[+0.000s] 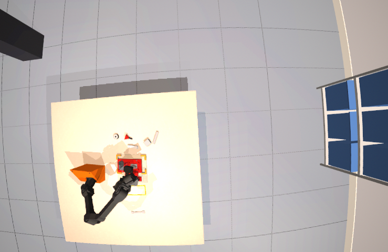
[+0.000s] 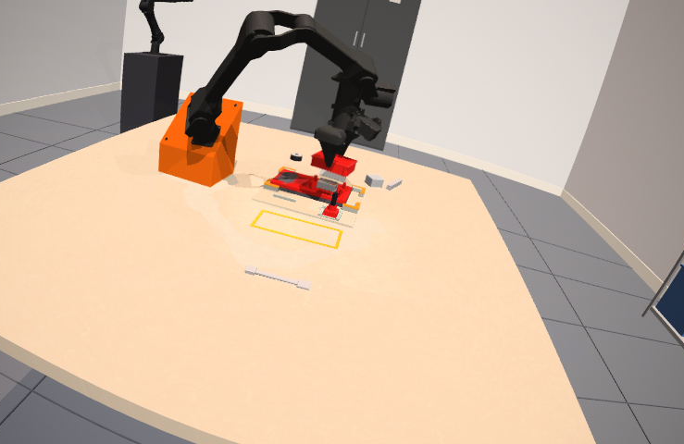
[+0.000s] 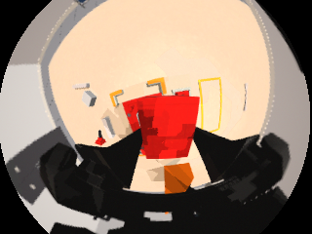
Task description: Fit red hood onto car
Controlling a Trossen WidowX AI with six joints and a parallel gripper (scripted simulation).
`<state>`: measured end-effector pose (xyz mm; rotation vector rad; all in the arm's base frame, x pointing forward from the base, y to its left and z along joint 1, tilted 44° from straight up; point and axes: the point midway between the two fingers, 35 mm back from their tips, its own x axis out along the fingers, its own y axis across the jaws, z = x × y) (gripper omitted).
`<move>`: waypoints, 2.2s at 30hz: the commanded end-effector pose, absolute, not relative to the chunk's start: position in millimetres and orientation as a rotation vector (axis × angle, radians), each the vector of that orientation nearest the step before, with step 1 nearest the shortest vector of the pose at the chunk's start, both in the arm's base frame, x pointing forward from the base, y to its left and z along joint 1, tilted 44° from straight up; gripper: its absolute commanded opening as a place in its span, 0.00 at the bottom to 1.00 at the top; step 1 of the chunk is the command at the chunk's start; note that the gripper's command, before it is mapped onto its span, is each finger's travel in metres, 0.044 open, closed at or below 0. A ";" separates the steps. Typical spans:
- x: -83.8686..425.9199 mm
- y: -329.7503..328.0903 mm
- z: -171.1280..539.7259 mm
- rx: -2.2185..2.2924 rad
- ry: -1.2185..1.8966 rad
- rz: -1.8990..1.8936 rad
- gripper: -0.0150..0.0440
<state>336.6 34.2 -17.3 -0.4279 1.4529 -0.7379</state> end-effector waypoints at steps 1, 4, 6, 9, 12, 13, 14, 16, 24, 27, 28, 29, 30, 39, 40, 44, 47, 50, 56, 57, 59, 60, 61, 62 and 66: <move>335.6 49.6 -31.7 -0.478 1.479 -0.692 0.25; 333.4 59.8 -42.2 -0.516 1.497 -0.661 0.25; 331.6 66.6 -49.2 -0.541 1.509 -0.641 0.25; 330.1 71.5 -54.4 -0.560 1.517 -0.626 0.25; 330.1 69.7 -53.7 -0.560 1.517 -0.626 0.25; 330.0 68.4 -54.2 -0.560 1.517 -0.626 0.25; 330.0 66.7 -55.4 -0.561 1.517 -0.626 0.25; 330.0 62.4 -59.4 -0.561 1.517 -0.626 0.25; 328.2 36.1 -88.9 -0.562 1.516 -0.628 0.25; 327.3 35.6 -89.5 -0.562 1.516 -0.628 0.25; 327.1 35.6 -89.5 -0.562 1.516 -0.628 0.25; 327.0 35.7 -89.5 -0.562 1.516 -0.628 0.25; 327.0 35.7 -89.5 -0.562 1.516 -0.628 0.25; 327.0 35.7 -89.5 -0.562 1.516 -0.628 0.25; 327.0 35.7 -89.5 -0.562 1.516 -0.628 0.25; 327.0 35.7 -89.5 -0.562 1.516 -0.628 0.25; 327.0 35.7 -89.5 -0.562 1.516 -0.628 0.25; 327.0 35.7 -89.5 -0.562 1.516 -0.628 0.25; 326.6 35.9 -89.9 -0.562 1.516 -0.628 0.25; 326.6 35.8 -90.0 -0.562 1.516 -0.628 0.25; 326.6 35.4 -90.4 -0.562 1.516 -0.628 0.25; 326.6 35.2 -90.7 -0.562 1.516 -0.628 0.25; 326.6 34.9 -91.0 -0.562 1.516 -0.628 0.25; 326.6 34.5 -91.3 -0.562 1.516 -0.628 0.25; 326.5 33.2 -92.7 -0.562 1.516 -0.628 0.25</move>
